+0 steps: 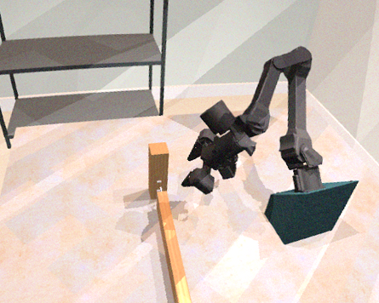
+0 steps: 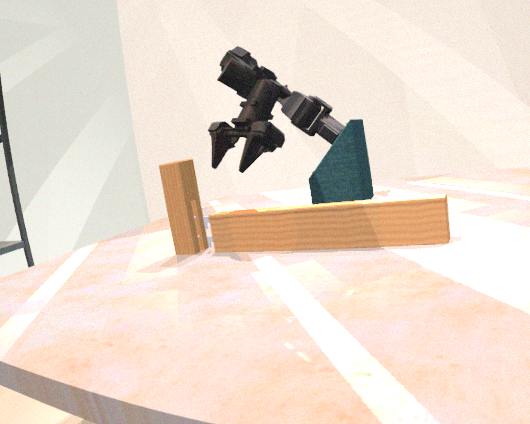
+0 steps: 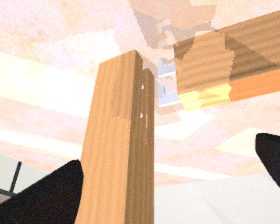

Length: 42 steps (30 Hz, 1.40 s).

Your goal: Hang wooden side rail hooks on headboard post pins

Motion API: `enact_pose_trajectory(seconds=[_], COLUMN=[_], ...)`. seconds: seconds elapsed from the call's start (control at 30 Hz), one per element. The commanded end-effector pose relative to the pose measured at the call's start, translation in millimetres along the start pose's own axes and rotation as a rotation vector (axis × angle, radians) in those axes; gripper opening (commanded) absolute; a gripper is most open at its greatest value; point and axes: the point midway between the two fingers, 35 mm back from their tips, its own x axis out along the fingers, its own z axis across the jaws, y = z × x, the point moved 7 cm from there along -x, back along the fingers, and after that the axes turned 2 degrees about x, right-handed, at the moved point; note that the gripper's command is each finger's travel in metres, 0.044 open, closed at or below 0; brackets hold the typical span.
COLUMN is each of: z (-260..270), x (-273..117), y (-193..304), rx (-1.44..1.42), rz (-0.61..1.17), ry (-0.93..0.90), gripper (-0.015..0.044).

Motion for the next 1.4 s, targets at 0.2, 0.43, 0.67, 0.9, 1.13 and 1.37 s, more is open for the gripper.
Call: enact_pose_trajectory(seconds=[0.2, 0.43, 0.67, 0.9, 1.13, 1.37], z=[0, -8, -14, -21, -25, -28], x=[0, -14, -9, -3, 1, 5], y=[0, 32, 40, 49, 58, 68], rx=[0.005, -0.206, -0.750, -1.442, -2.131, -2.809], rz=[-0.001, 0.111, 0.082, 0.054, 0.055, 0.106], ry=[-0.005, 0.108, 0.105, 0.131, 0.190, 0.283], gripper=[0.0440, 0.0440, 0.0440, 0.0440, 0.0440, 0.0440])
